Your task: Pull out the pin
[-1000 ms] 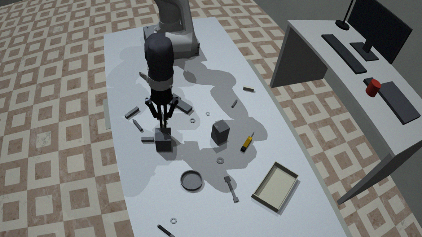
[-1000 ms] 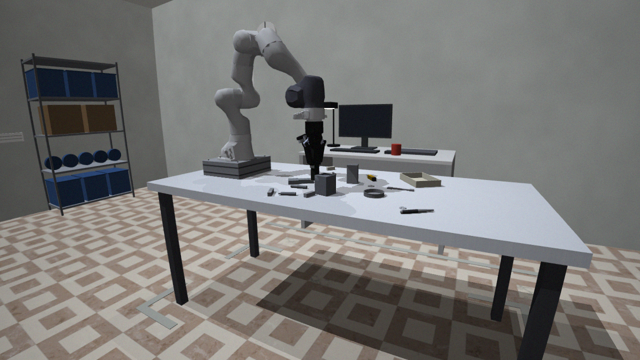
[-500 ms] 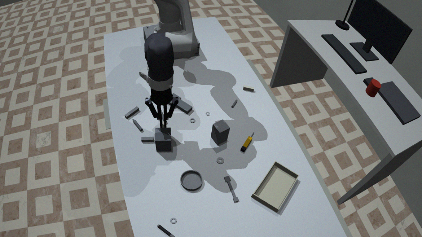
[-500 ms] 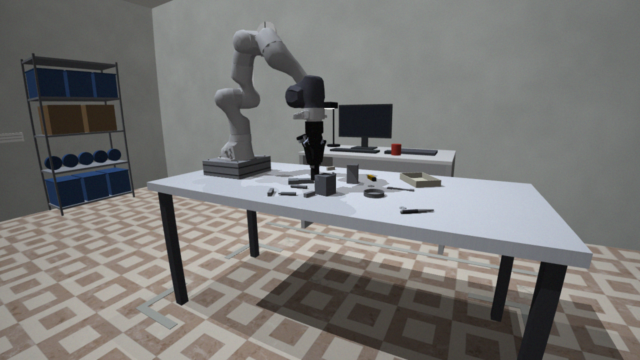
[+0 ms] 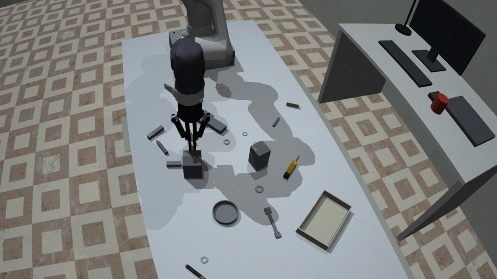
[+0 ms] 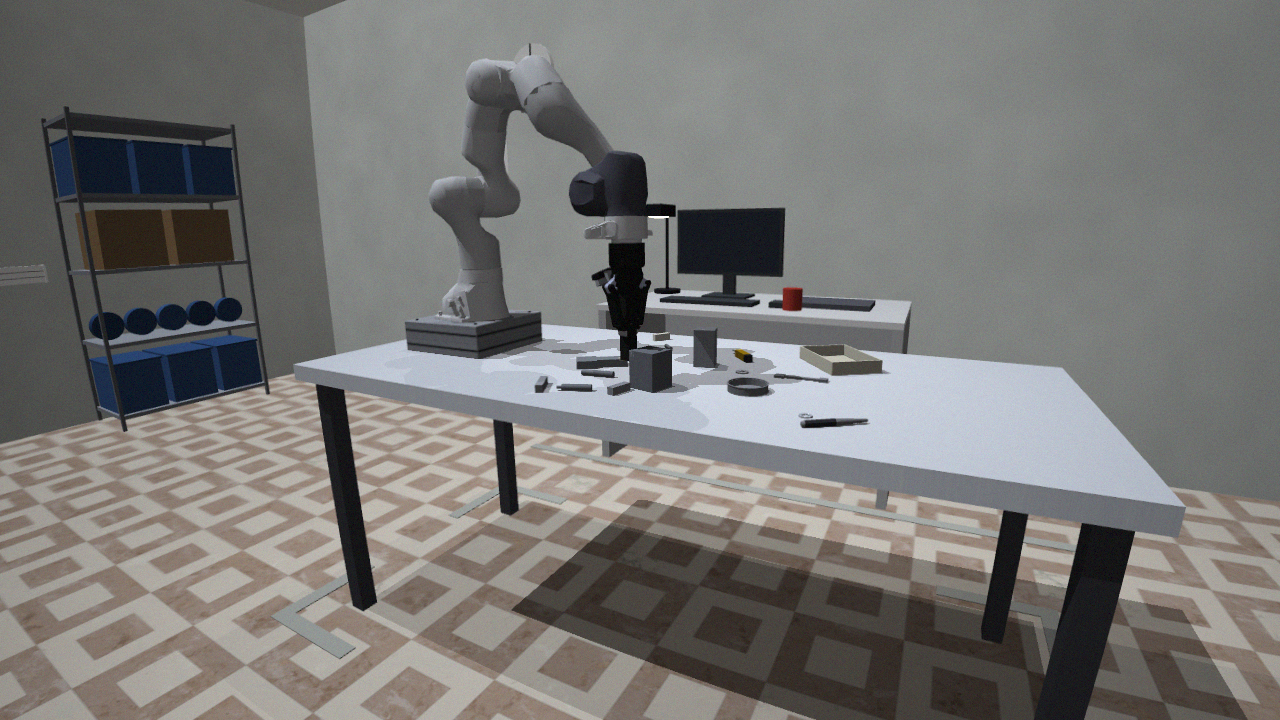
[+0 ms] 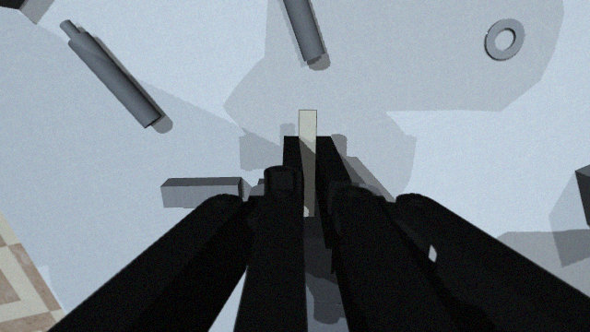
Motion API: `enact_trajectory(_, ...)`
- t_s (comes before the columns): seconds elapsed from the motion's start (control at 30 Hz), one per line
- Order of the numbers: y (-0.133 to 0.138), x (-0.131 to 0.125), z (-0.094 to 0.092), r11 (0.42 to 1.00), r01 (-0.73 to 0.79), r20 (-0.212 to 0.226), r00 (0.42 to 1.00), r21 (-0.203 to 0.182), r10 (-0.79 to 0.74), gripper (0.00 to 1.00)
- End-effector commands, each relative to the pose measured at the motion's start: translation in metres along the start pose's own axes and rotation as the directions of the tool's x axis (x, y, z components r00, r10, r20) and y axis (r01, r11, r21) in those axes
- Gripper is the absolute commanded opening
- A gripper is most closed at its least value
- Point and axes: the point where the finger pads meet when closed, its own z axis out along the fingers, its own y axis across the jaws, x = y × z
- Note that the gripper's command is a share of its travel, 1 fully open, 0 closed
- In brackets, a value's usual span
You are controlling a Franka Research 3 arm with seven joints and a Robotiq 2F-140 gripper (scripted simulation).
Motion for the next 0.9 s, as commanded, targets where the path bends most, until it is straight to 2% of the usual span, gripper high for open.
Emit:
enact_trajectory(0.0,0.0,0.0,0.0,1.0,-0.001,0.002,1.0,0.002,0.001,0.1)
enact_trajectory(0.33,0.0,0.014,0.001,1.0,0.001,-0.002,1.0,-0.001,-0.001,0.1)
enact_trajectory(0.87,0.0,0.01,0.001,1.0,-0.001,-0.001,1.0,-0.003,0.001,0.1)
